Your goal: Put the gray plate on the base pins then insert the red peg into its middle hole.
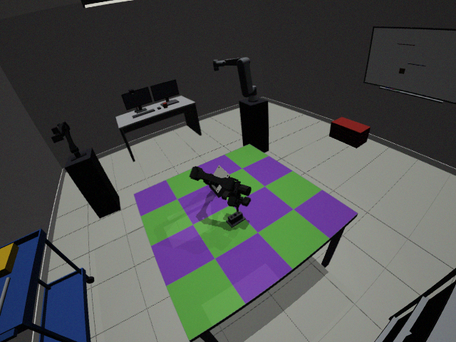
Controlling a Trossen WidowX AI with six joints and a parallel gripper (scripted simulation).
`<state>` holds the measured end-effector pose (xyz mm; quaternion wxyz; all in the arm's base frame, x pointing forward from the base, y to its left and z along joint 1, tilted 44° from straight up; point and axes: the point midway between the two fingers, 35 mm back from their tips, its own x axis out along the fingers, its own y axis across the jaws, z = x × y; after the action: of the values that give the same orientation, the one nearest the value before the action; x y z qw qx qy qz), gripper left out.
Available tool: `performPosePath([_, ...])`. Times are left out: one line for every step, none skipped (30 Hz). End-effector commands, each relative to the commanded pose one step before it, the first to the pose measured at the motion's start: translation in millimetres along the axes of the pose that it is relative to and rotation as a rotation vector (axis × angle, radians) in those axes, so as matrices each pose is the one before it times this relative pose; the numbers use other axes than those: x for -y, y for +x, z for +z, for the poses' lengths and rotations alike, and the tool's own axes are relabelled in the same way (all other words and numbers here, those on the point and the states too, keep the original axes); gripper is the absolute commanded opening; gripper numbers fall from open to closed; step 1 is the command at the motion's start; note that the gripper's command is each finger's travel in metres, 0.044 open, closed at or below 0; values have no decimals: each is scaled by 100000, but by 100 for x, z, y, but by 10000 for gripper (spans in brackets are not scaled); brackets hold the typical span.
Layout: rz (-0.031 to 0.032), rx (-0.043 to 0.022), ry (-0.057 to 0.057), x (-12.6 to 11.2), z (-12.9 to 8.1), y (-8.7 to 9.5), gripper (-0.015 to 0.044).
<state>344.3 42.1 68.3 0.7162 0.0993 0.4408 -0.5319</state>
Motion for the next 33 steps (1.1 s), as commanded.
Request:
performPosePath([319, 901, 178, 293, 1546, -179, 0])
performPosePath([-94, 104, 40, 84, 306, 22, 0])
performPosePath([-97, 105, 40, 87, 304, 23, 0])
performPosePath([-80, 85, 32, 72, 243, 19, 0])
performPosePath([-49, 52, 20, 44, 146, 12, 0])
performPosePath([-17, 17, 7, 15, 49, 4, 0])
performPosePath([0, 0, 0, 0, 0, 0, 0])
performPosePath([1, -1, 0, -24, -41, 19, 0])
performPosePath([0, 0, 0, 0, 0, 0, 0])
performPosePath([0, 0, 0, 0, 0, 0, 0])
performPosePath([0, 0, 0, 0, 0, 0, 0])
performPosePath([0, 0, 0, 0, 0, 0, 0])
performPosePath([0, 0, 0, 0, 0, 0, 0])
performPosePath([0, 0, 0, 0, 0, 0, 0])
performPosePath([0, 0, 0, 0, 0, 0, 0])
performPosePath([0, 0, 0, 0, 0, 0, 0])
performPosePath([0, 0, 0, 0, 0, 0, 0])
performPosePath([-1, 1, -1, 31, 21, -2, 0])
performPosePath([-4, 2, -2, 77, 51, -5, 0])
performPosePath([-1, 1, -1, 31, 21, -2, 0])
performPosePath([0, 0, 0, 0, 0, 0, 0])
performPosePath([0, 0, 0, 0, 0, 0, 0])
performPosePath([0, 0, 0, 0, 0, 0, 0])
performPosePath([0, 0, 0, 0, 0, 0, 0])
performPosePath([0, 0, 0, 0, 0, 0, 0])
performPosePath([0, 0, 0, 0, 0, 0, 0])
performPosePath([0, 0, 0, 0, 0, 0, 0])
performPosePath([0, 0, 0, 0, 0, 0, 0])
performPosePath([0, 0, 0, 0, 0, 0, 0])
performPosePath([0, 0, 0, 0, 0, 0, 0])
performPosePath([0, 0, 0, 0, 0, 0, 0])
performPosePath([0, 0, 0, 0, 0, 0, 0])
performPosePath([0, 0, 0, 0, 0, 0, 0])
